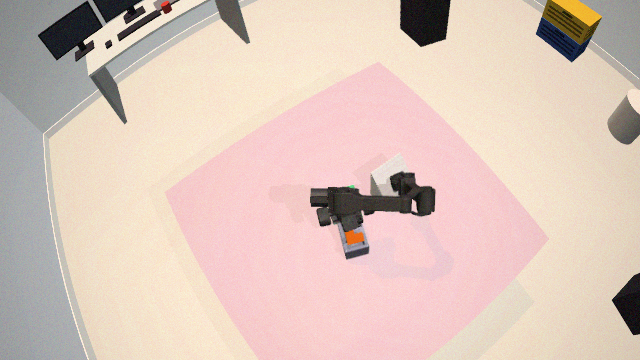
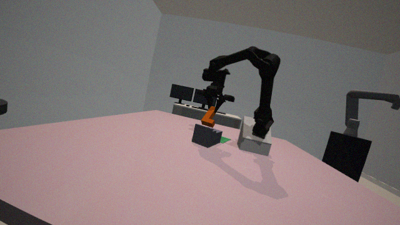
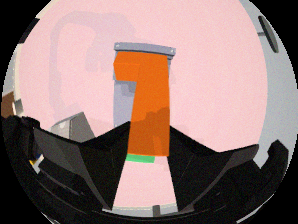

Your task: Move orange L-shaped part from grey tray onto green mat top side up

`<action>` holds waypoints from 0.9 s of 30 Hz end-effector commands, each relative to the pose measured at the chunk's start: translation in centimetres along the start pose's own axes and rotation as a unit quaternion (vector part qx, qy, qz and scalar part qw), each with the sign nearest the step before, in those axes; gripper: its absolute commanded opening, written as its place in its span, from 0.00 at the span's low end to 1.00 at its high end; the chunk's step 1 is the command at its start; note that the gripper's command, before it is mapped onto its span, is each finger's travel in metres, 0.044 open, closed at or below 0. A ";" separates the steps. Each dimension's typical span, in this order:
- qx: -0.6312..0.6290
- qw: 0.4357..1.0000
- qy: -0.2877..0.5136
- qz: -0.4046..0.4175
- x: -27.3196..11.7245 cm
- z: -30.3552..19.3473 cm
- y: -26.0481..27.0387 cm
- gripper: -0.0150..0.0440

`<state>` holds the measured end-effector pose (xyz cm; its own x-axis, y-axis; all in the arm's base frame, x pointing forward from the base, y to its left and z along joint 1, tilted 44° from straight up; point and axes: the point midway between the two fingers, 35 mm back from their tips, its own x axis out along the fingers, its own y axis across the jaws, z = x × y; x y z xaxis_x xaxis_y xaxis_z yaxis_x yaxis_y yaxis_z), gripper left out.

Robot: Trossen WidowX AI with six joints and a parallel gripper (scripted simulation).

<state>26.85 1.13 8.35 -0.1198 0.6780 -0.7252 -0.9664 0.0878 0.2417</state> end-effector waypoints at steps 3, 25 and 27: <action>0.001 1.000 0.002 0.000 0.2 -2.4 0.1 0.25; 0.002 1.000 0.006 -0.001 0.1 -13.7 1.1 0.25; 0.002 1.000 0.006 -0.001 0.1 -14.8 1.2 0.25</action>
<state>22.68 -8.56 -0.25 -0.1218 0.6729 -0.7297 -0.9646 0.0932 0.2469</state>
